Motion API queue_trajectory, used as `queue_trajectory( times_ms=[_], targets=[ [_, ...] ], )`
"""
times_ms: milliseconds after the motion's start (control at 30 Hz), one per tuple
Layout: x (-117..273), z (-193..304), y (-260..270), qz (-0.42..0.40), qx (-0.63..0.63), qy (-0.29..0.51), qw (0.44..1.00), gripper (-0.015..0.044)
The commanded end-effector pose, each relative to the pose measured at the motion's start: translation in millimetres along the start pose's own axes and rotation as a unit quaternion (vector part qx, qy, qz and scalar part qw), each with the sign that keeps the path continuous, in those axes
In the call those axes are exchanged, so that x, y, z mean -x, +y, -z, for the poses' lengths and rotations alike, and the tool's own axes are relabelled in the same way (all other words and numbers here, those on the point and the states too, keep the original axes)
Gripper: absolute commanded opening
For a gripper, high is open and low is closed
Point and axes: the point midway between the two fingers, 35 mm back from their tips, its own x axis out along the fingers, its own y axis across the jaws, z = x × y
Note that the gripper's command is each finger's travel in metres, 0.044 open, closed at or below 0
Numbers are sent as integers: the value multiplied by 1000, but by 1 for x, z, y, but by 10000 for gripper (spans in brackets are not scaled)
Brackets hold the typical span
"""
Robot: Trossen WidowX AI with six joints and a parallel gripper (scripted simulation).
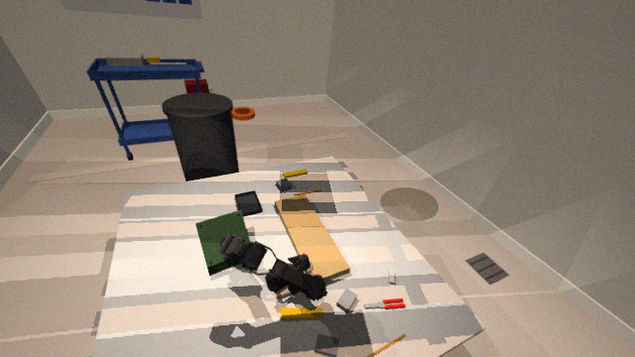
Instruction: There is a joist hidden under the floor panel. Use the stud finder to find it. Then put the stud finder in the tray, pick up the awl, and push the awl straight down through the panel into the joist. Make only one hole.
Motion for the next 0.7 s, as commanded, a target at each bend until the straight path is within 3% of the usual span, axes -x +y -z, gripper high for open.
queue_trajectory(
  times_ms=[0,467,667],
  targets=[
    [5,-1,0,-1,2,-2,1000,440],
    [21,1,0,-3,1,-4,1000,440],
    [39,38,0,-41,-2,-43,998,440]
  ],
)
